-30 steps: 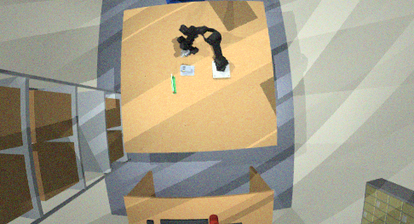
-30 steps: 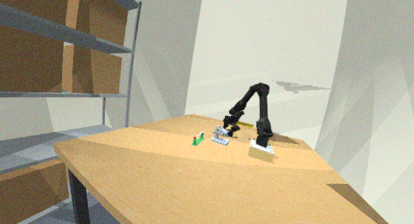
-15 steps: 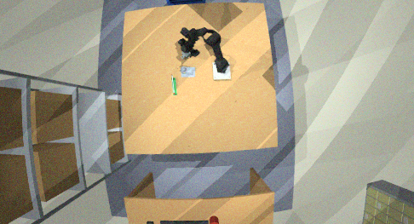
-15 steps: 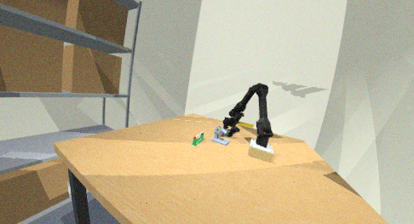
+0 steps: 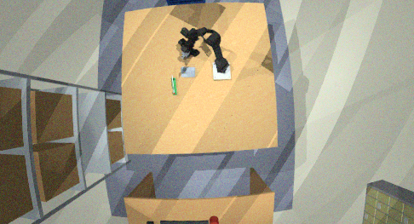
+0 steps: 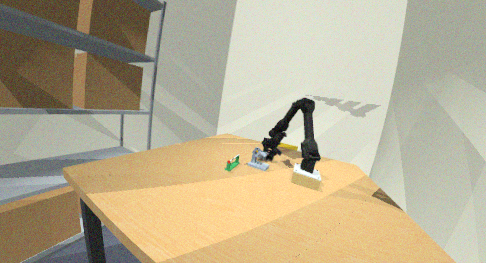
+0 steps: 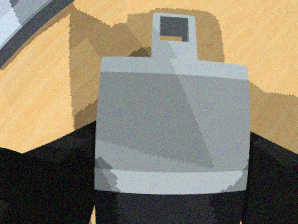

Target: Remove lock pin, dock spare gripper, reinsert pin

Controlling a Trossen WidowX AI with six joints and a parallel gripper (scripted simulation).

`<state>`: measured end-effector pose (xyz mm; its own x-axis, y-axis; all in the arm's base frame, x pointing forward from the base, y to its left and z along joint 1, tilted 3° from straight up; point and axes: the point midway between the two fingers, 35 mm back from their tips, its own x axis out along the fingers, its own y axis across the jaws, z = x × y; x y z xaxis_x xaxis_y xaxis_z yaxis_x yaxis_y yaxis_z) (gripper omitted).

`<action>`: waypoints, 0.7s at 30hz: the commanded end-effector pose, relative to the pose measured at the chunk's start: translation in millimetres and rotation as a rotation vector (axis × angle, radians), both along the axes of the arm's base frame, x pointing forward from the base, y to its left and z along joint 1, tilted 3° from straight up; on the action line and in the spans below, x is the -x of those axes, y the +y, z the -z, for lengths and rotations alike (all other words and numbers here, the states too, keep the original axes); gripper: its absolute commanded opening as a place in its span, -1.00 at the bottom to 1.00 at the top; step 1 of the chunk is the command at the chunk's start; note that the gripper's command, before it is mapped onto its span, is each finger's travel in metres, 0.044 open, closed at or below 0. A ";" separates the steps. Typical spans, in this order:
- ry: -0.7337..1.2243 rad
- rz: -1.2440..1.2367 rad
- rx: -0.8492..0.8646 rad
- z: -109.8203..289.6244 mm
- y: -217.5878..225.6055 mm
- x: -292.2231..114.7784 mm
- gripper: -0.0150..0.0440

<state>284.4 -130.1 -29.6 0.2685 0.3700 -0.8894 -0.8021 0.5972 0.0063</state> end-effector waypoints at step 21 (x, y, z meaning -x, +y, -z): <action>0.000 -0.003 -0.002 -117.4 4.1 -4.4 -0.49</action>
